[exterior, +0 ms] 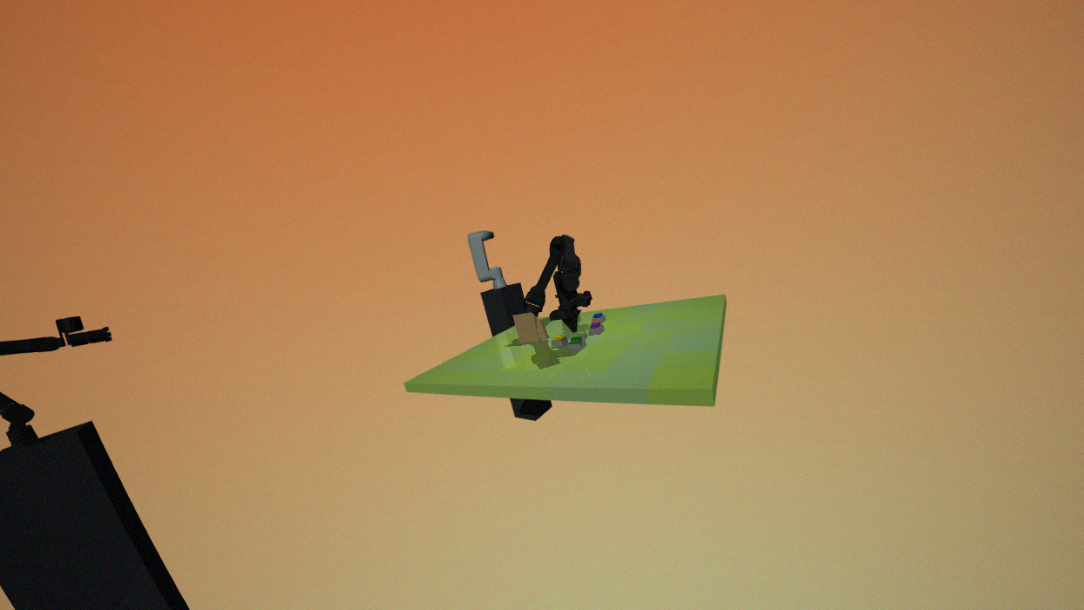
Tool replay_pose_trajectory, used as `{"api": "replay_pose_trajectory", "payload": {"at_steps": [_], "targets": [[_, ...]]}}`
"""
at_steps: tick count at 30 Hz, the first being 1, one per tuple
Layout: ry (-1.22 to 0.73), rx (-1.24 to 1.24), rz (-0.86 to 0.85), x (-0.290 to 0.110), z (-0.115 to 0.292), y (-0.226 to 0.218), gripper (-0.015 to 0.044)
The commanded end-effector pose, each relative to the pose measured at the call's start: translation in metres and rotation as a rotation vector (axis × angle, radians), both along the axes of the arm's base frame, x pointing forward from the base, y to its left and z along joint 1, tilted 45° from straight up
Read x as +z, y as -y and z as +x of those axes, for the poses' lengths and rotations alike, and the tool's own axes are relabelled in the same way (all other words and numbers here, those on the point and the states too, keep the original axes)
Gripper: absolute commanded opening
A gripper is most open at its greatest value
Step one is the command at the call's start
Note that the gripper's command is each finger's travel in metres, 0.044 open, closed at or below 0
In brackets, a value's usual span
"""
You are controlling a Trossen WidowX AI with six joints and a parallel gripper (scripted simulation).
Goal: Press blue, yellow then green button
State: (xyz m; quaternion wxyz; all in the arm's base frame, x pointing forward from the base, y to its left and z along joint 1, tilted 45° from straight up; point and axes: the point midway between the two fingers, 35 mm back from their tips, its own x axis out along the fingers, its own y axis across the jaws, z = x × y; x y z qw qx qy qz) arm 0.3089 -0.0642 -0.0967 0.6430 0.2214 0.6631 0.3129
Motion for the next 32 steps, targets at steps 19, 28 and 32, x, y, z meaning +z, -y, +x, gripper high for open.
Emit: {"api": "replay_pose_trajectory", "payload": {"at_steps": [19,28,32], "targets": [[-0.004,0.002,-0.01,0.248,-0.041,-0.163,0.04],[-0.011,0.01,0.013,0.288,-0.084,-0.191,0.04],[-0.011,0.01,0.013,0.288,-0.084,-0.191,0.04]]}}
